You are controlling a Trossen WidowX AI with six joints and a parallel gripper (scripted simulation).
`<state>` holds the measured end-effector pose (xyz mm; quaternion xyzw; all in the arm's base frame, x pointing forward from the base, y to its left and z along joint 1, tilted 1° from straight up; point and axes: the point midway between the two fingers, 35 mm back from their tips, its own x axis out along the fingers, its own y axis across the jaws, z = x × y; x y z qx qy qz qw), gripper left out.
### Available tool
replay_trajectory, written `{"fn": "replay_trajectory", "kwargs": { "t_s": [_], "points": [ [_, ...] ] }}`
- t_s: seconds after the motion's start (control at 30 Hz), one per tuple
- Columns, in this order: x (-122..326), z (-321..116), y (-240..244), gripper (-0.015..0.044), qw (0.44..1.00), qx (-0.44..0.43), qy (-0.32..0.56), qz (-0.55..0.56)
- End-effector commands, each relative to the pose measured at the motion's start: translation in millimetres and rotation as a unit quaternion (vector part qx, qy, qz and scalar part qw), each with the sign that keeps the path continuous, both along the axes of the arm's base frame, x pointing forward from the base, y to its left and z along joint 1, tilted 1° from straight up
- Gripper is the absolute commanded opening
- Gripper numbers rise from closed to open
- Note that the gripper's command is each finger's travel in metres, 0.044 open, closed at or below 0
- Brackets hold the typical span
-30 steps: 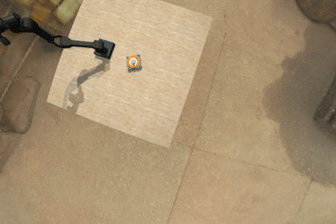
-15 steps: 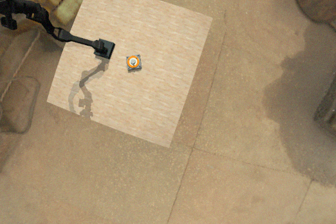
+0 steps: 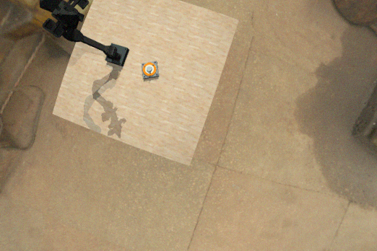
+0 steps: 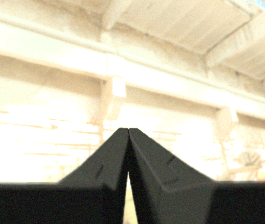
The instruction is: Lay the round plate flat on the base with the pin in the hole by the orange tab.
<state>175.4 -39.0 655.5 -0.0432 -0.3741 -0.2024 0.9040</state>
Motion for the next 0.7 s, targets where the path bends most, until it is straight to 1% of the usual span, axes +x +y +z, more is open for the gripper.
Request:
{"fn": "replay_trajectory", "kwargs": {
  "t_s": [0.0, 0.07, 0.1, 0.13, 0.23, 0.27, 0.33, 0.5, 0.53, 0.57, 0.6, 0.67],
  "points": [
    [55.5, -32.4, 5.6, 0.0, 0.996, -0.018, 0.085, 0.002],
    [92.6, -59.2, 1.6, 0.0, 0.99, -0.027, 0.138, 0.0],
    [98.2, -63.9, 0.6, 0.0, 0.989, -0.028, 0.146, 0.0],
    [118.5, -82.5, 0.7, 0.0, 0.982, -0.032, 0.187, 0.003],
    [154.5, -122.7, 0.3, 0.0, 0.963, -0.036, 0.267, 0.011],
    [158.9, -128.5, 0.2, 0.0, 0.96, -0.036, 0.278, 0.012],
    [184.5, -167.2, -0.9, 0.0, 0.937, -0.036, 0.347, 0.021],
    [220.7, -251.7, -5.1, 0.0, 0.874, -0.027, 0.483, 0.039],
    [222.4, -257.9, -5.4, 0.0, 0.869, -0.026, 0.492, 0.041],
    [227.0, -276.6, -6.5, 0.0, 0.853, -0.022, 0.52, 0.045],
    [231.9, -304.6, -8.0, 0.0, 0.826, -0.015, 0.561, 0.052],
    [234.7, -341.1, -10.0, 0.0, 0.789, -0.004, 0.612, 0.061]
  ]
}}
